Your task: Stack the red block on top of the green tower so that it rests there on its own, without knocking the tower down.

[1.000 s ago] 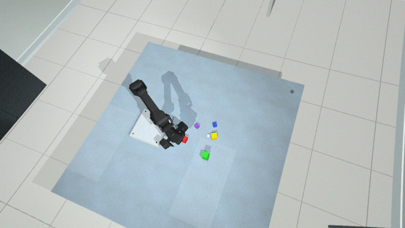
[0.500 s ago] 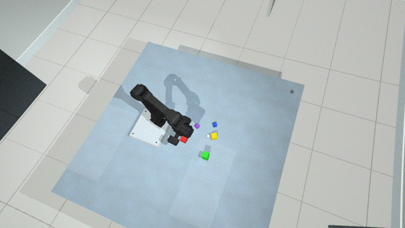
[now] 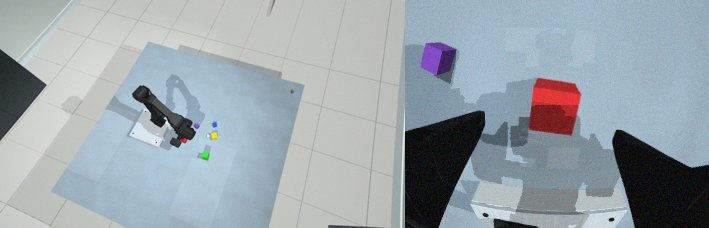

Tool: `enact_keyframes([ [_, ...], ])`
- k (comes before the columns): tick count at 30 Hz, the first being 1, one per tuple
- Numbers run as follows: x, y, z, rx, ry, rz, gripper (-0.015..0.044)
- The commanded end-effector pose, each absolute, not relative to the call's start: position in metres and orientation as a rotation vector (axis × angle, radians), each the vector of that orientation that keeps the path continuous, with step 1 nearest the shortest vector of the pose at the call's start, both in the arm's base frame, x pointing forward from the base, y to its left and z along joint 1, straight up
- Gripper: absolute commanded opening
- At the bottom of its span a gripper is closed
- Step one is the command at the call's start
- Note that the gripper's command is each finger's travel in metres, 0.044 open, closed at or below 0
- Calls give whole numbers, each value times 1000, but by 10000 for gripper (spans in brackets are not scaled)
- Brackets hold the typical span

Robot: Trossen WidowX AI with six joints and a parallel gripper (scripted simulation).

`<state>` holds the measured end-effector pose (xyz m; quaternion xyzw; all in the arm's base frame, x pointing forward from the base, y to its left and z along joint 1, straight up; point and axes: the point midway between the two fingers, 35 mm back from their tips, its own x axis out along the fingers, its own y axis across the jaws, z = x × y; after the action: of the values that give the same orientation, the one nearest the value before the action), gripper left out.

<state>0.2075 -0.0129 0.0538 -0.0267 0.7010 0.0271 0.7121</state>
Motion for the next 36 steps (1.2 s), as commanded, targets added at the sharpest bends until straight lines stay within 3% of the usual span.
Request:
enact_keyframes([
  [1,207,-14,45,-60,1552,56,440],
  [36,208,-15,-2,-60,1553,56,440],
])
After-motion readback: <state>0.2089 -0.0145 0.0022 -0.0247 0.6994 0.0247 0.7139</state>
